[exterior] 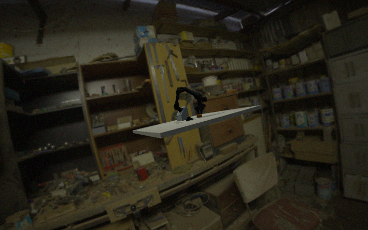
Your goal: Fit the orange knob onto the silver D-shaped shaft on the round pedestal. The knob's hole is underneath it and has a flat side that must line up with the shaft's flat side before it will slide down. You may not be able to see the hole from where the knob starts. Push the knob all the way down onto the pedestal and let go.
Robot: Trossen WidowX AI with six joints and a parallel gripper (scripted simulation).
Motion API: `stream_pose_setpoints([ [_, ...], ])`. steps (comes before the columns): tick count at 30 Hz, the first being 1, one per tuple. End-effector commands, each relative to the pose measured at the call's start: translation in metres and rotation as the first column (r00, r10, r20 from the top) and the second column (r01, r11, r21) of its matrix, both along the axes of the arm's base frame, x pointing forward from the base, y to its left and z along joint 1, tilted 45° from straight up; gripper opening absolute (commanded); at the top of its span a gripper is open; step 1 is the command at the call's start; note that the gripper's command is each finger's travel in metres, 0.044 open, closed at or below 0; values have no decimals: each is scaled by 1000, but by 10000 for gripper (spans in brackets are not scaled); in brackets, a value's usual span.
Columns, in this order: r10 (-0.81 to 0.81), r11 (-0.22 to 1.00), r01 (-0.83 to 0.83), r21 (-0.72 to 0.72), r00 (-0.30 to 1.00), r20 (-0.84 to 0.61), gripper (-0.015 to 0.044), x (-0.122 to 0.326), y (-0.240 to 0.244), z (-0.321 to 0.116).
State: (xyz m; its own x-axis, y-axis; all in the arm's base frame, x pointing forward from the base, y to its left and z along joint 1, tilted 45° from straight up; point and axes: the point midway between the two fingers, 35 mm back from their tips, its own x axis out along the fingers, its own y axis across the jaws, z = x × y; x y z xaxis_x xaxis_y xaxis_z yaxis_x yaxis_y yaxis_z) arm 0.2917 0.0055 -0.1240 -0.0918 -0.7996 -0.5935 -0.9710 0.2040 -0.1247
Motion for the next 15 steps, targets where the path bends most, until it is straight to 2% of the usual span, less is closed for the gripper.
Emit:
stream_pose_setpoints([
  [1, 2, 1000, -2, -8, 1000, -14, 440, -3, -7, -7],
  [14, 2, 1000, -2, -10, 1000, -14, 440, -5, -21, -19],
  [15, 2, 1000, -2, -10, 1000, -14, 414, -5, -21, -19],
])
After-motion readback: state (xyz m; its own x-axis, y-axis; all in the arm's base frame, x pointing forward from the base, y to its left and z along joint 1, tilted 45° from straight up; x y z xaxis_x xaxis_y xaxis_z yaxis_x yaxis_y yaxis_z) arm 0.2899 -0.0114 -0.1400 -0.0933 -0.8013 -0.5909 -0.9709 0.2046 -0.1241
